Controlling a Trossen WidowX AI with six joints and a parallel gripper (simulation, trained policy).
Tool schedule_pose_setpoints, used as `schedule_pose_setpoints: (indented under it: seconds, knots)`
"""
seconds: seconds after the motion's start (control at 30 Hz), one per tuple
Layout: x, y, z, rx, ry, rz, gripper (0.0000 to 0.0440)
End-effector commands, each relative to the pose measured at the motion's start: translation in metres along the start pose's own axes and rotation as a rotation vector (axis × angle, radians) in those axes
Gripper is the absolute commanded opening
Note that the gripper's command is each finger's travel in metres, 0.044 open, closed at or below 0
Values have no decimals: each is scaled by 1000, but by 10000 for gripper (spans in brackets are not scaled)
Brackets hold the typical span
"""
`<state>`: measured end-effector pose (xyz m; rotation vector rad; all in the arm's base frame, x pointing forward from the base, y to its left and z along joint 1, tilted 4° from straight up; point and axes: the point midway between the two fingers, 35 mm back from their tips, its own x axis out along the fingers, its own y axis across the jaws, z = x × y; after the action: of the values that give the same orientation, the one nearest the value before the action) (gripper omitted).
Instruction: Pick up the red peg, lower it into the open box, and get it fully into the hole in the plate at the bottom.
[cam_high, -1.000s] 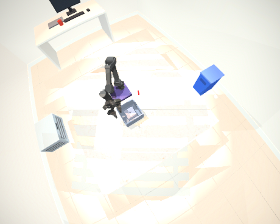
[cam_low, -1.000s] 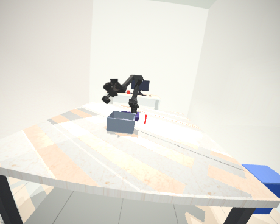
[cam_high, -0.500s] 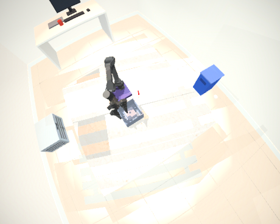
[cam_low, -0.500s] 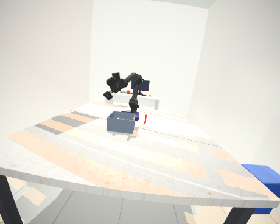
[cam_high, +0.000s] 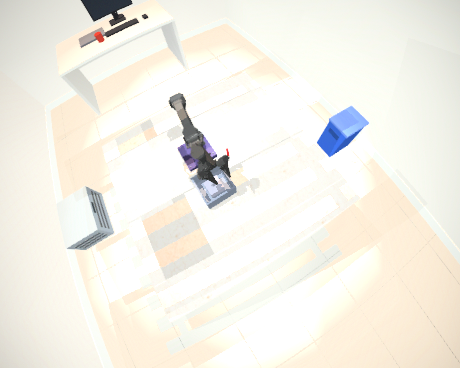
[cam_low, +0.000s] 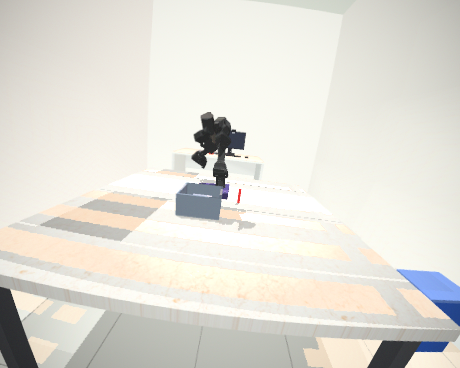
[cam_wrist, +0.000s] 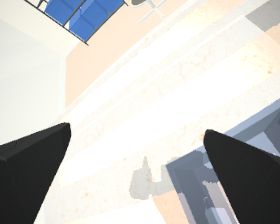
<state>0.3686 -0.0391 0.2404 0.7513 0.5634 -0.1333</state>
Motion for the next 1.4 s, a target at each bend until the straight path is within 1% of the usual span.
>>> schedule_pose_setpoints:
  seconds: [0.0, 0.3, 0.53, 0.7, 0.87, 1.03, 1.2, 1.37]
  knots:
    - [2, 4, -28, 32, 101, -75, 440]
    - [-9, 5, -98, 93, 326, -271, 440]
    - [-31, 1, -149, 129, 469, -455, 440]
    - [-51, -4, -182, 142, 544, -595, 440]
    - [-69, -9, -210, 138, 593, -722, 440]
    - [-82, -14, -232, 116, 618, -818, 440]
    - [-85, -20, -247, 86, 623, -872, 440]
    - [-80, -27, -260, 55, 619, -895, 440]
